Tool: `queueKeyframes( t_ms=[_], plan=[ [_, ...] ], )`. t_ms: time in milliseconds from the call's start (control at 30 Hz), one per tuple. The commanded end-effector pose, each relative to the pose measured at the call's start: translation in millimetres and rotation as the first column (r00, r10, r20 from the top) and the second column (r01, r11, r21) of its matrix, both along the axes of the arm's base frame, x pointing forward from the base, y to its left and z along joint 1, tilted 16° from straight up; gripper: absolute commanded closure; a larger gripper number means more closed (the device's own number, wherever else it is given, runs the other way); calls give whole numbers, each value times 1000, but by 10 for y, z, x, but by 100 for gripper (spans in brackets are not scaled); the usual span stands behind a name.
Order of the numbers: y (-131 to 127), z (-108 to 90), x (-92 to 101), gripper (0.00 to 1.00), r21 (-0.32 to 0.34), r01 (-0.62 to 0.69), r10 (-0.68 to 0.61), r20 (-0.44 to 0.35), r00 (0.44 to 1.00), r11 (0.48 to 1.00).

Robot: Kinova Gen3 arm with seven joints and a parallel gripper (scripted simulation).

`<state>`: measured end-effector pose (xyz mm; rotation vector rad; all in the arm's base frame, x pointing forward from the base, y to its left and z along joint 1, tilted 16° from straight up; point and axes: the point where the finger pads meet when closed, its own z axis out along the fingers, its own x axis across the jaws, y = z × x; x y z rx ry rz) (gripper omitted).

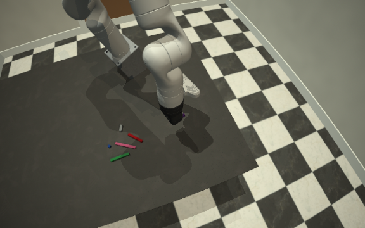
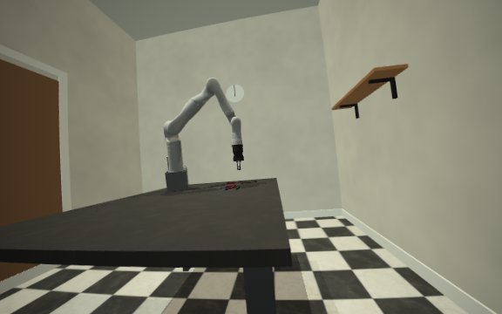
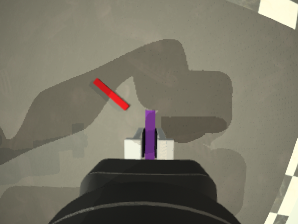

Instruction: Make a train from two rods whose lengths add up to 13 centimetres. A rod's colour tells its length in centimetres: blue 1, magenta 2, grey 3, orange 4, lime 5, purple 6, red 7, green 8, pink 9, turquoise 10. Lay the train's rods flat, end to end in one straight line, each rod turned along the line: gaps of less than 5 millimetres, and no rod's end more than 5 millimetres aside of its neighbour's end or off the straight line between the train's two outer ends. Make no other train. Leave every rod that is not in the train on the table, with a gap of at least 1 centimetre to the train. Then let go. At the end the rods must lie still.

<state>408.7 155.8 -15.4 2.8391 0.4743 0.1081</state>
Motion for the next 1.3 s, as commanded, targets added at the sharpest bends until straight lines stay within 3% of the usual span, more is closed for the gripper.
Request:
queueKeyframes(
  t_ms=[0,167,767,1000,1267],
  plan=[
    [48,-3,69,76,-5,-59,59,-9,998,998],
    [79,-2,98,76,-14,-118,118,-20,993,993],
    [75,-21,101,76,-15,-120,120,-22,993,993],
    [52,-114,114,76,-15,-122,121,-25,992,992],
    [-19,-409,154,76,-15,-122,121,-25,992,992]
  ],
)
